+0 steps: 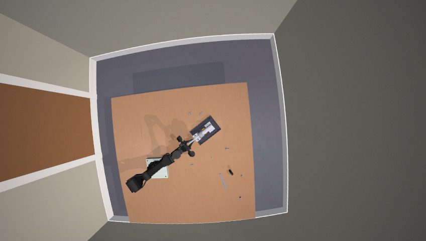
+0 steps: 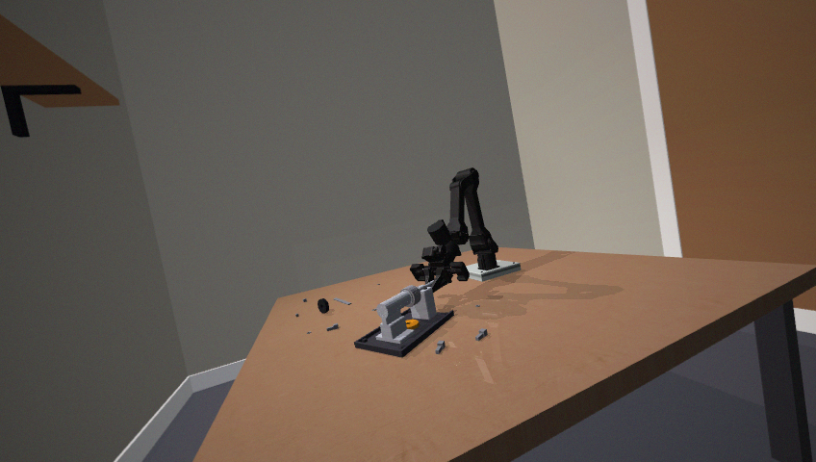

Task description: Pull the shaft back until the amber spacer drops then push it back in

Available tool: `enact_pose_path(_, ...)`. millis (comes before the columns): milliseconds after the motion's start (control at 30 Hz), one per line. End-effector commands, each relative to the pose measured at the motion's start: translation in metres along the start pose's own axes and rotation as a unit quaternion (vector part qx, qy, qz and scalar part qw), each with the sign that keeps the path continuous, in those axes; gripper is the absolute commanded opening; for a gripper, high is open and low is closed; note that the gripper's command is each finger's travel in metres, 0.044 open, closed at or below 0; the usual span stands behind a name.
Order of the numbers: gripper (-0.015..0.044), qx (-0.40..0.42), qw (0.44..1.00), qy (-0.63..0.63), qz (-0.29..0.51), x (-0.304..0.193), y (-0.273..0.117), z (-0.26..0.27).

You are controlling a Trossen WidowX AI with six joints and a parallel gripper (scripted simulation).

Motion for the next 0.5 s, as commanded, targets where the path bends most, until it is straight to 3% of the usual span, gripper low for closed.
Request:
enact_pose_path(0, 0.0000, 0.001, 1.000, 0.002, -0.003, 0.0029, 0.0022, 0.0001)
enact_pose_path(467, 0.0000, 0.001, 1.000, 0.002, -0.003, 0.0057, 0.0067, 0.0000)
Point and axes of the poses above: the point midway between the two fingers, 35 mm back from their tips, its own y axis out along the fingers, its own z axis across the jaws, x = y × z, the point moved 8 cm from there along -y, back along the fingers, and after that the axes turned 2 degrees about -y, right-handed, at the moved point
